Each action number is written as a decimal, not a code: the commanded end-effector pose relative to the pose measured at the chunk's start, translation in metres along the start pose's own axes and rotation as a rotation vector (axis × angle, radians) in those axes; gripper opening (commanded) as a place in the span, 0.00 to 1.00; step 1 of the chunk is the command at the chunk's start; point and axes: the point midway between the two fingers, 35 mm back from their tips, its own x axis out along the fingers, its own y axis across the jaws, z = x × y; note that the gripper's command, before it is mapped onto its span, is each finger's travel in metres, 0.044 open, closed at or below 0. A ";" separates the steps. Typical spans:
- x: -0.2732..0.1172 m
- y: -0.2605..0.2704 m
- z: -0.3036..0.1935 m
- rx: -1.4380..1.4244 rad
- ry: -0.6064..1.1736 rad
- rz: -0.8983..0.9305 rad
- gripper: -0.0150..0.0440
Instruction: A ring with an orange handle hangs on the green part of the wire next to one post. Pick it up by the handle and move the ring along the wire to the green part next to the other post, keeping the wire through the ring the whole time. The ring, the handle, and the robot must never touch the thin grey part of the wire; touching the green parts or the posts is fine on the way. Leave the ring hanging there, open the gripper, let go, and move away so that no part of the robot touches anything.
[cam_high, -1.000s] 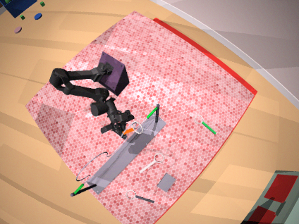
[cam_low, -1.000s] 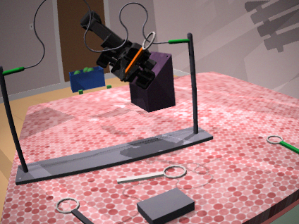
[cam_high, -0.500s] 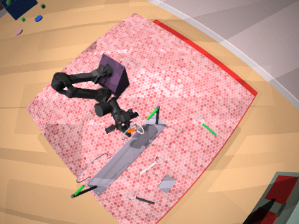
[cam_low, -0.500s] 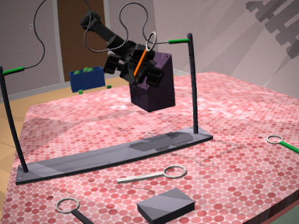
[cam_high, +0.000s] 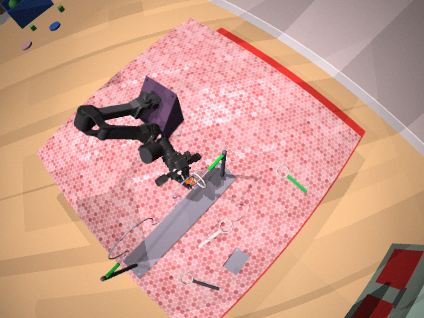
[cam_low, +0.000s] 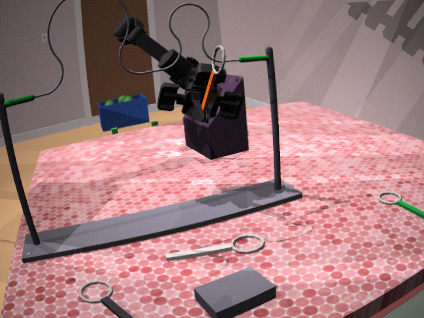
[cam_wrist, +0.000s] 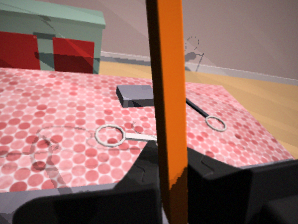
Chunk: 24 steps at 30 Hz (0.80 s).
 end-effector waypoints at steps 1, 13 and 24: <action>-0.002 0.013 -0.003 0.041 0.015 0.031 0.00; -0.007 0.036 0.001 0.145 0.028 0.078 0.00; -0.010 0.052 0.004 0.188 0.033 0.098 0.00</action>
